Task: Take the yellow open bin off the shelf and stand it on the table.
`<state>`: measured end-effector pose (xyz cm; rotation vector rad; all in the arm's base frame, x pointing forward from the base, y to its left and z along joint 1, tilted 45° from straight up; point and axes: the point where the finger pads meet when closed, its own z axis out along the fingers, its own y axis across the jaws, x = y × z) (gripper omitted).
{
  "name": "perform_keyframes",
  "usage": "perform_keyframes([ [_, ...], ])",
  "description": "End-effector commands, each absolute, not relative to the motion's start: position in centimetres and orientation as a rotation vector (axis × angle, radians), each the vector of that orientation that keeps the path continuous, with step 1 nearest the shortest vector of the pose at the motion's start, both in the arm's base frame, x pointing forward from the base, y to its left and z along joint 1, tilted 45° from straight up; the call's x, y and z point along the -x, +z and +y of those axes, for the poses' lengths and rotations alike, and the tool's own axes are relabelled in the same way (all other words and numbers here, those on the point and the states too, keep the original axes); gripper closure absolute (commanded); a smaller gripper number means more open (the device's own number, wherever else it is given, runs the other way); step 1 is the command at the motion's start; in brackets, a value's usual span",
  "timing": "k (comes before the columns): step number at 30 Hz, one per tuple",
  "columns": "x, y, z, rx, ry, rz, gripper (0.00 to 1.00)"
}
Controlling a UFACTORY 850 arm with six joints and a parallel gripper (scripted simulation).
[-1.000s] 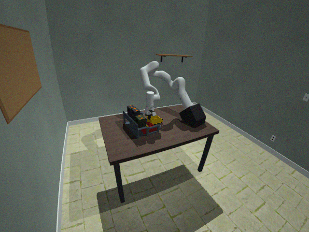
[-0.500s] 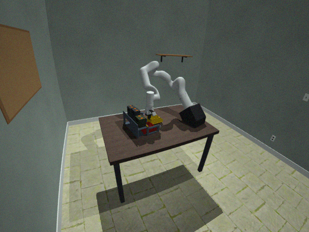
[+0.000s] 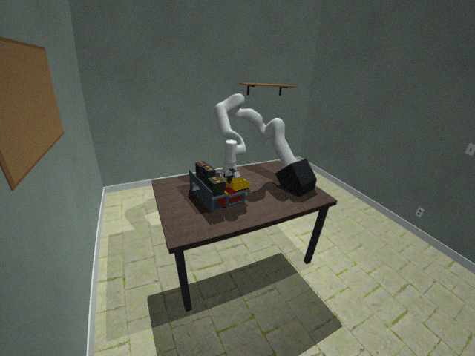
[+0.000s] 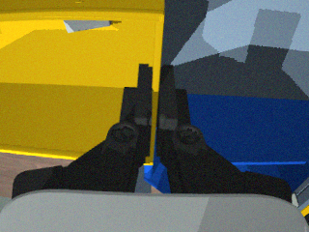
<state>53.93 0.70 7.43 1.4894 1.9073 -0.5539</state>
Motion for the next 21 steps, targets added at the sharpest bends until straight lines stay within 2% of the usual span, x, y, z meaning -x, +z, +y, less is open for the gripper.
perform_keyframes([
  [1,-53.4,7.4,0.6,-1.489,-0.552,1.907,1.00],
  [21,-51.6,7.3,0.1,-1.489,-0.553,1.907,1.00],
])
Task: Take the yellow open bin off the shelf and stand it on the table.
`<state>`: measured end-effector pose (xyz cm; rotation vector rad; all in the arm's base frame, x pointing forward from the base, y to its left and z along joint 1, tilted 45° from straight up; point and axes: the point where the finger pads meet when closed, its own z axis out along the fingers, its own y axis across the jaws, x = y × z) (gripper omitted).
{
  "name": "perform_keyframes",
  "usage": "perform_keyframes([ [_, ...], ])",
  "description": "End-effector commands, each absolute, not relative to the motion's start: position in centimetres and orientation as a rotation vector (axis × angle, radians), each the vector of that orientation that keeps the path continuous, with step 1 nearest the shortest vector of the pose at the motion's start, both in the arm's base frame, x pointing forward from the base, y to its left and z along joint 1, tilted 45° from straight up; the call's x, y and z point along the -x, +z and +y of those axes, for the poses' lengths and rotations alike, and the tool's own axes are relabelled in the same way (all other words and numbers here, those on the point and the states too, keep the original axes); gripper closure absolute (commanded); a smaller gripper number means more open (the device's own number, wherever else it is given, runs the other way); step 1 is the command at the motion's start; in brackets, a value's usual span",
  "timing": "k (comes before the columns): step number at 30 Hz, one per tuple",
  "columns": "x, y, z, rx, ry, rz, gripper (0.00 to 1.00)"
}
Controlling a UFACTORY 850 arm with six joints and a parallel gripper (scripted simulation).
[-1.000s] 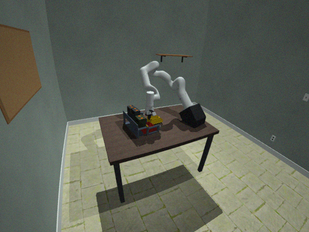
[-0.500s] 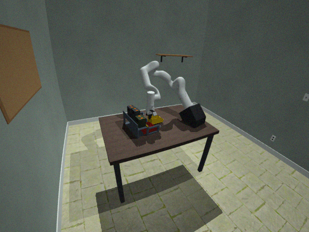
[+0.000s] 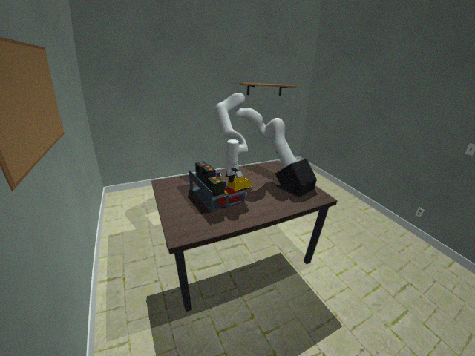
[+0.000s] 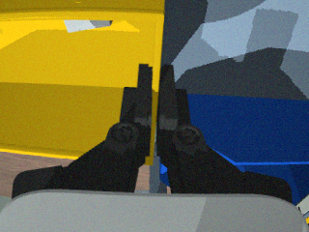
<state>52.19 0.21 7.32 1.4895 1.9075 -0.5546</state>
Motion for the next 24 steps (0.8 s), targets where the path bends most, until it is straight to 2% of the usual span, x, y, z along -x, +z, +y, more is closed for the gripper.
perform_keyframes([
  [1,-51.6,7.3,0.1,-1.489,-0.553,1.907,1.00],
  [24,-50.5,7.2,-0.2,-1.489,-0.553,1.907,1.00],
])
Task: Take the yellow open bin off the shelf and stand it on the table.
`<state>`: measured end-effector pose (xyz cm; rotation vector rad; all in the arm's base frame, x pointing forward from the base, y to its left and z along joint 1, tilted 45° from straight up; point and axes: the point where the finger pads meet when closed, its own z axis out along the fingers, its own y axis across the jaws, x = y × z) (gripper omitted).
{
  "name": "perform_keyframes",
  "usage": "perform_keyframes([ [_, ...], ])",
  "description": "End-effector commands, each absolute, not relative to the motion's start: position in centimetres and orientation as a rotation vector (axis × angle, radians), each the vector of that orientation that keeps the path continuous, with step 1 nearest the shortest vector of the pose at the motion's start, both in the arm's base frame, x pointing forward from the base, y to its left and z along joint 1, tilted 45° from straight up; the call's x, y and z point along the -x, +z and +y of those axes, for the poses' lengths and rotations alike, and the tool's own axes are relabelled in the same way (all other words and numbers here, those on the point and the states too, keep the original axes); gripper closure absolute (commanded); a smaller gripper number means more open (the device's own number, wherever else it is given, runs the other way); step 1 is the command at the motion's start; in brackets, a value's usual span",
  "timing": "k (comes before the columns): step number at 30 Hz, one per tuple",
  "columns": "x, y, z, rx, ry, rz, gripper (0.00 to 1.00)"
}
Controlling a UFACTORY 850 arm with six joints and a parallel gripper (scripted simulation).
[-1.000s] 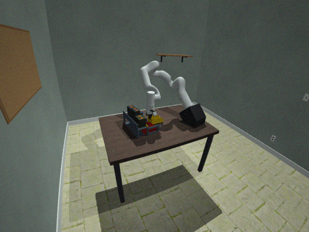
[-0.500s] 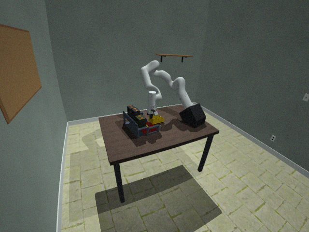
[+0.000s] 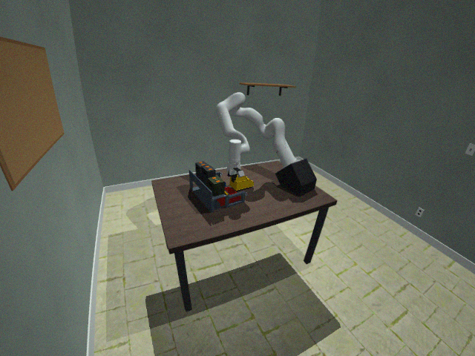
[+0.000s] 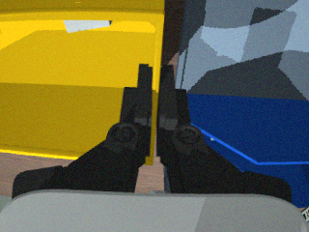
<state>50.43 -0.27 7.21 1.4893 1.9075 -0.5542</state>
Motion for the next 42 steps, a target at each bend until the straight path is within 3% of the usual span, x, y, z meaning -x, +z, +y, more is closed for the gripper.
perform_keyframes([
  [1,-50.5,7.2,-0.2,-1.489,-0.553,1.907,1.00],
  [38,-50.8,6.2,-1.3,-1.489,-0.553,1.907,1.00],
  [39,-50.8,6.2,-1.3,-1.489,-0.553,1.907,0.67],
  [42,-50.8,6.2,-1.3,-1.489,-0.553,1.907,0.67],
])
